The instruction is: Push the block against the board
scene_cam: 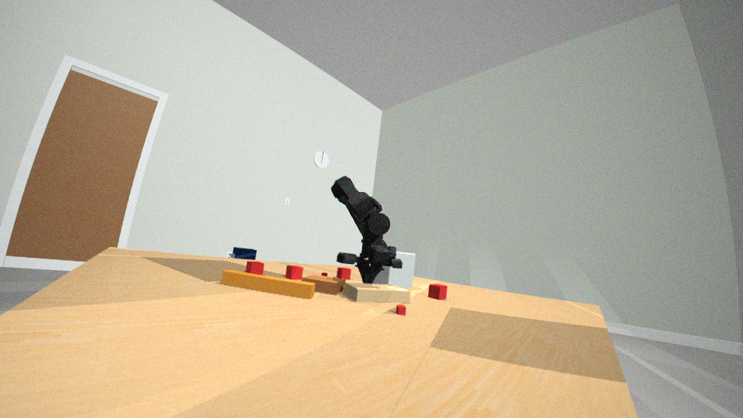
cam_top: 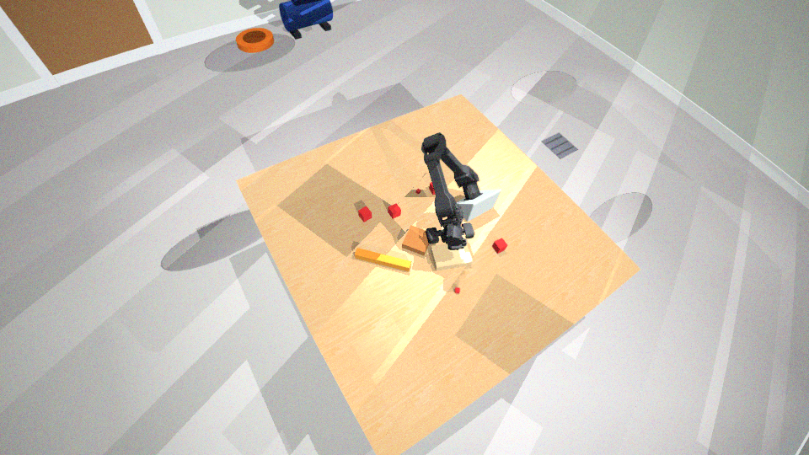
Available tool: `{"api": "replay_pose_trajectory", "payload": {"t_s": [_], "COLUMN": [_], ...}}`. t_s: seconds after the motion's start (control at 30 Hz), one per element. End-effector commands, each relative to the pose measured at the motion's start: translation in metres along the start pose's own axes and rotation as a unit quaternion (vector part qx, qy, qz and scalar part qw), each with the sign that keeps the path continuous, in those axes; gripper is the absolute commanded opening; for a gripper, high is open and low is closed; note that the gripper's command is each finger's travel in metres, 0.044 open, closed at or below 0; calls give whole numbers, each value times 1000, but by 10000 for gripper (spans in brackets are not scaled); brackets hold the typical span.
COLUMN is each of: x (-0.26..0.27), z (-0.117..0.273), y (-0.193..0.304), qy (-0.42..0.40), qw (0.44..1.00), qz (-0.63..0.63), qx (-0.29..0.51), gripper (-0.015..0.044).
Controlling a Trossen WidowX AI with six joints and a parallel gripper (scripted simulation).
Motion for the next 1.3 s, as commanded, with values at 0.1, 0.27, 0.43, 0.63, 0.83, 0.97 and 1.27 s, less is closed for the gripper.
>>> {"api": "replay_pose_trajectory", "payload": {"t_s": [0.1,0.27,0.43,0.63,0.83,0.97,1.27], "x": [1,2,3,4,5,6,8], "z": [0,0,0,0,0,0,-1], "y": [-6,-10,-14,-19,-23,-26,-33], "qy": [-1,-1,-1,-1,-1,-1,-1], "qw": [1000,1000,1000,1000,1000,1000,1000], "qz": [-1,-1,-1,-1,-1,-1,-1], "qx": [1,1,1,1,1,0,0], "gripper": [0,0,0,0,0,0,0]}}
Point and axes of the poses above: the point midway between the two fingers, 35 mm back from their tips, its own z axis back along the fingers, its own x axis across the jaws, y = z × x, the point moved 9 cm from there along z, back along the fingers, and after that the axes turned 13 degrees about -z, right-handed, at the moved point
